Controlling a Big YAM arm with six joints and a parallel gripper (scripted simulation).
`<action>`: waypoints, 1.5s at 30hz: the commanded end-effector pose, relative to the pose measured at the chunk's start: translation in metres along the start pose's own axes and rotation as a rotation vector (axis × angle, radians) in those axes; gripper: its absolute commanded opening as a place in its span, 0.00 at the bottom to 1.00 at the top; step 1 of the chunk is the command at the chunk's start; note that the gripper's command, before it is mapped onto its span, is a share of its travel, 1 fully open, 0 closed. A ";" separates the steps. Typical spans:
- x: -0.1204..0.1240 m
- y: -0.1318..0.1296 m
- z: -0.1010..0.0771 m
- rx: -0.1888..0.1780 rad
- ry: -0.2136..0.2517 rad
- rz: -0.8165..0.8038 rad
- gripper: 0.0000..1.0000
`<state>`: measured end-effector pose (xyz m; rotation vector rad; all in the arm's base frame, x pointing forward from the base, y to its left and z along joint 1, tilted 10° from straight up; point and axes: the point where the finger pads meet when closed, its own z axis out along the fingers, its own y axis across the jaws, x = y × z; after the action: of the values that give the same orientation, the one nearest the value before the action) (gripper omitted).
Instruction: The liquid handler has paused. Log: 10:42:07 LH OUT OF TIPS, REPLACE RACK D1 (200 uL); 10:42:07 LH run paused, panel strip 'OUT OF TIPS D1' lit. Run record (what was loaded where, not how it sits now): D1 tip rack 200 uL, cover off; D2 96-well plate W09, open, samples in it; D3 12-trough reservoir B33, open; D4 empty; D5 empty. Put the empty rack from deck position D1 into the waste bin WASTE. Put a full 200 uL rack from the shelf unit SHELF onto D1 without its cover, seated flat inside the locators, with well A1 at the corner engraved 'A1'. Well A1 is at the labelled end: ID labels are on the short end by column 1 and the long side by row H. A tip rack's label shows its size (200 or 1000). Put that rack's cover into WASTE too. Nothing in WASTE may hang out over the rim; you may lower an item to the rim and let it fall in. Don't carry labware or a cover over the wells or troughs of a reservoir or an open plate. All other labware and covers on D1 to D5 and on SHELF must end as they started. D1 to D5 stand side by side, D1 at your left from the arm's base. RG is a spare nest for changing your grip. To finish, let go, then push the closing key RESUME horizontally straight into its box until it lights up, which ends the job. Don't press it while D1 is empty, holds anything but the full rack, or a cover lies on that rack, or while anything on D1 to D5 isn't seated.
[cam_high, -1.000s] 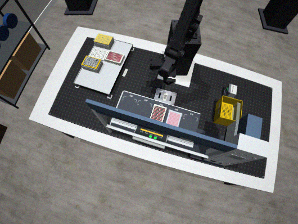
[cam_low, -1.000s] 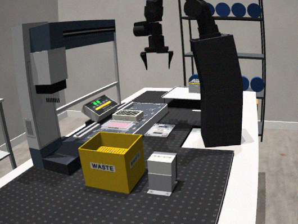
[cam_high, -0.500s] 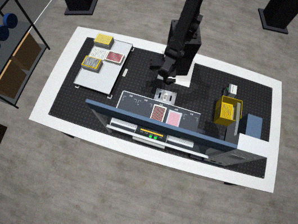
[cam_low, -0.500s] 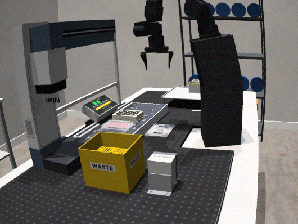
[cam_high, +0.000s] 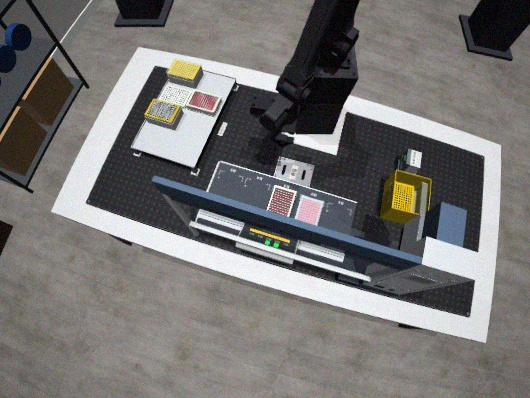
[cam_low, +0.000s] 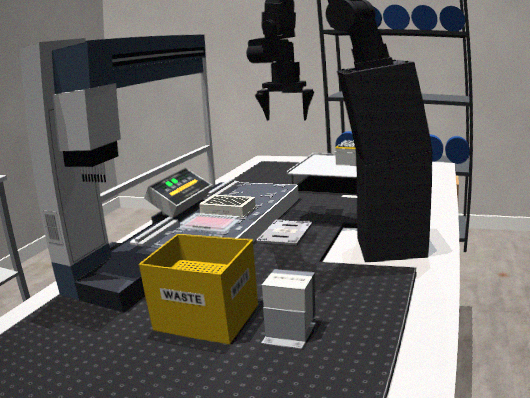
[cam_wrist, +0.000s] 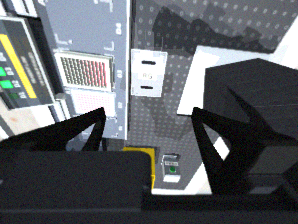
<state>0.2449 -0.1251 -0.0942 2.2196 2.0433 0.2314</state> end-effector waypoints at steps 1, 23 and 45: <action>-0.019 0.000 0.004 0.014 0.004 0.043 1.00; -0.039 -0.010 0.006 0.027 0.015 0.023 1.00; -0.039 -0.010 0.006 0.028 0.015 0.024 1.00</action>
<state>0.2356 -0.1696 -0.0974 2.2719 1.9947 0.2283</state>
